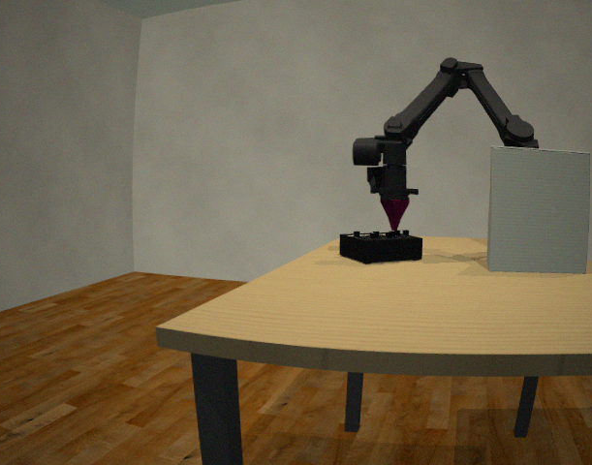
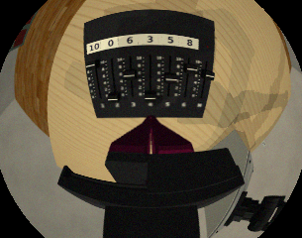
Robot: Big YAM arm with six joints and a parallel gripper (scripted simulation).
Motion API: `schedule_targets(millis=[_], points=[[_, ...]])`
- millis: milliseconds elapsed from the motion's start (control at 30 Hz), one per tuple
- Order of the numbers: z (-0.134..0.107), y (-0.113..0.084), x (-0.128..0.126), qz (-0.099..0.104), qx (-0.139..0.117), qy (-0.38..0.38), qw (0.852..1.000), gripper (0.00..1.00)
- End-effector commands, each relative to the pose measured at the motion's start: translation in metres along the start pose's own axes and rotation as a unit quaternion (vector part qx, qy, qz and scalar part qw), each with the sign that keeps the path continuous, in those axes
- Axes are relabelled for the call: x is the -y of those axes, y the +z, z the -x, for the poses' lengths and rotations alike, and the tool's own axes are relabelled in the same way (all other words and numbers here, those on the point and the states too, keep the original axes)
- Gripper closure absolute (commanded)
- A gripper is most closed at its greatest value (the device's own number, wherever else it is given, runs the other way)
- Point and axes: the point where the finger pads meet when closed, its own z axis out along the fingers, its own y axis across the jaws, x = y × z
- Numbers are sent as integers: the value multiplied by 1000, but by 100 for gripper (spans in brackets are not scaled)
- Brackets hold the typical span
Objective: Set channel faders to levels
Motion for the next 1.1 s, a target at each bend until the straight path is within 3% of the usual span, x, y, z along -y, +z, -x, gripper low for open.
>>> schedule_targets(millis=[0, 1067], points=[[-2, -3, -8, 5, 7, -2, 1000, 100], [1, -5, -12, 7, 8, -1, 1000, 100]])
